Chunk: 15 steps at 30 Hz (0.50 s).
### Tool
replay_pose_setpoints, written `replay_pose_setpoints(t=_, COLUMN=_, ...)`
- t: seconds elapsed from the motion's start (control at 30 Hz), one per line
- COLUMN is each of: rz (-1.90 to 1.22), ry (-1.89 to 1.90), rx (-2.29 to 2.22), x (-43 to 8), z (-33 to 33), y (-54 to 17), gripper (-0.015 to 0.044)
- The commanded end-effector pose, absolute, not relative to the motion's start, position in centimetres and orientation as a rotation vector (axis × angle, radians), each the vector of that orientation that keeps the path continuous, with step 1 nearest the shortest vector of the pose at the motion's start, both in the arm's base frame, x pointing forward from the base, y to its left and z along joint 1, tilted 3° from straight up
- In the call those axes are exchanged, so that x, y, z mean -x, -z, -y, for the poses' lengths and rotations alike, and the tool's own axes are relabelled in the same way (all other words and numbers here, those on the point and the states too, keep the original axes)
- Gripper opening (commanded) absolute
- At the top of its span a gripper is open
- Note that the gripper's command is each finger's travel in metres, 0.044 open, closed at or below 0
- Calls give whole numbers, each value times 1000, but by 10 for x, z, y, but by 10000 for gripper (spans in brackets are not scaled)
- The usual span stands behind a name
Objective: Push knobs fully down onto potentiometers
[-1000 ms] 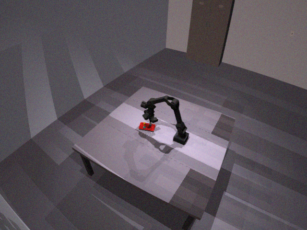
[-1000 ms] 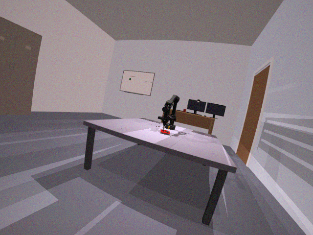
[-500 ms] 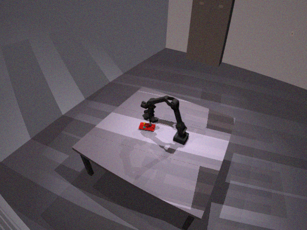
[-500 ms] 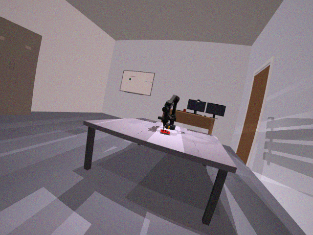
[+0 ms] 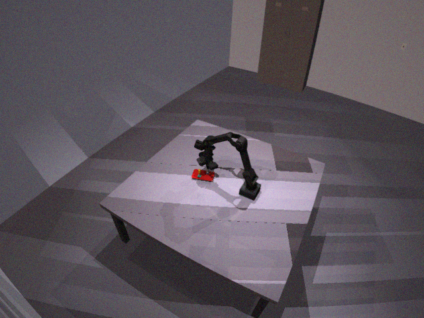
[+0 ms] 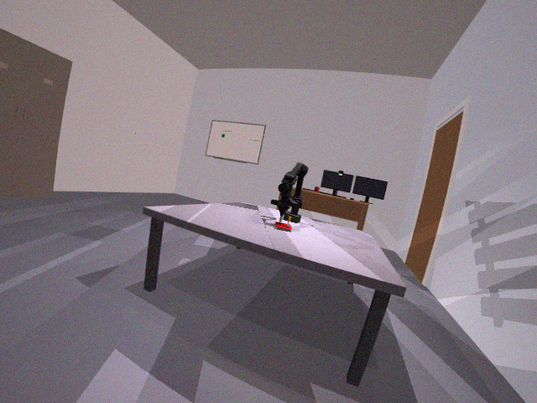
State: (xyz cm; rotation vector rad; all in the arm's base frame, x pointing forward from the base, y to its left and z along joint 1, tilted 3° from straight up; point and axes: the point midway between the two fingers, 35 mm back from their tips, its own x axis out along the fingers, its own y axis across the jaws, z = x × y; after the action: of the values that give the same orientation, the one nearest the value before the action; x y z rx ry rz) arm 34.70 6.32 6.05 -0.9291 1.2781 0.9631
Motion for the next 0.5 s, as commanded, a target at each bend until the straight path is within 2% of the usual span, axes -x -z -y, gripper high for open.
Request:
replay_pose_setpoints(t=0.0, rz=-1276, ry=-960, rx=922, x=-348, z=-64, y=-62, gripper=0)
replay_pose_setpoints(t=0.37, rz=-1276, ry=-960, rx=922, x=-347, z=-63, y=-77, gripper=0)
replay_pose_setpoints(t=0.47, rz=-1281, ry=-963, rx=927, x=-346, z=-63, y=-71, gripper=79)
